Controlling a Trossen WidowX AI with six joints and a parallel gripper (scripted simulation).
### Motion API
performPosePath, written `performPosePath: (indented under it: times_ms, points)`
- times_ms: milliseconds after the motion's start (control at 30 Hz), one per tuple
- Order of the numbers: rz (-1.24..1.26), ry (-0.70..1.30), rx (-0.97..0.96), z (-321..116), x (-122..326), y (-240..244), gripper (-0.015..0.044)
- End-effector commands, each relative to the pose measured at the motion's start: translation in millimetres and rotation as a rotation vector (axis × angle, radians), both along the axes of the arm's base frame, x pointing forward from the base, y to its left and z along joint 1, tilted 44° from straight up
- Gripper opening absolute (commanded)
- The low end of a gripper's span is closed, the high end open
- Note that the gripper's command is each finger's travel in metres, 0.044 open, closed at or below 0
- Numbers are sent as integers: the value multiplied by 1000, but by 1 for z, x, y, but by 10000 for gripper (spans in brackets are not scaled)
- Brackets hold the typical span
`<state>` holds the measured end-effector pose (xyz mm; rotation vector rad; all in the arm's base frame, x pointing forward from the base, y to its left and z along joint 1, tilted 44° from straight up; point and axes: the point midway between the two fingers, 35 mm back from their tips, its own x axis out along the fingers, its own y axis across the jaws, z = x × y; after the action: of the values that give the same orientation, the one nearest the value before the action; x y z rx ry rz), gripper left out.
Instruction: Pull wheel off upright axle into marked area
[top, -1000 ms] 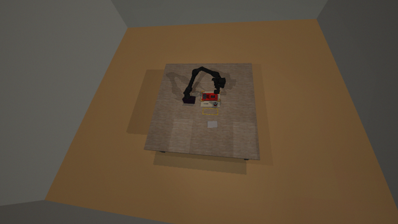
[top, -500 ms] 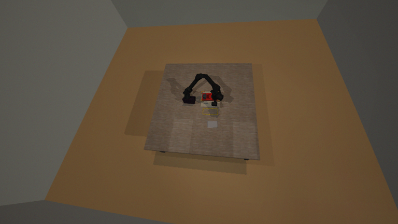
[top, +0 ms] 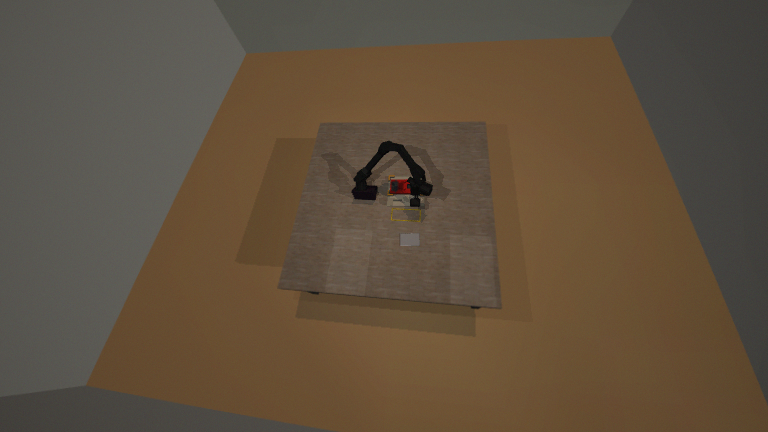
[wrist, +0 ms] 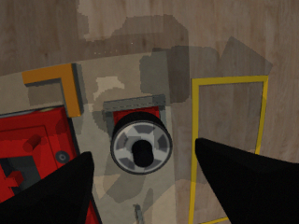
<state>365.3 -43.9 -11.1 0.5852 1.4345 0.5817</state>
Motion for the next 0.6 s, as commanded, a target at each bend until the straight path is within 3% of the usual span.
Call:
performPosePath:
  times_ms: [0, 100, 233, 500, 567]
  points:
    - [-2, 14, 12, -16, -2, 16, 300]
    - [-2, 14, 12, -16, -2, 16, 300]
    - [12, 14, 7, -13, -3, 15, 195]
    - [12, 14, 7, -13, -3, 15, 142]
    - [12, 14, 7, -13, -3, 15, 89]
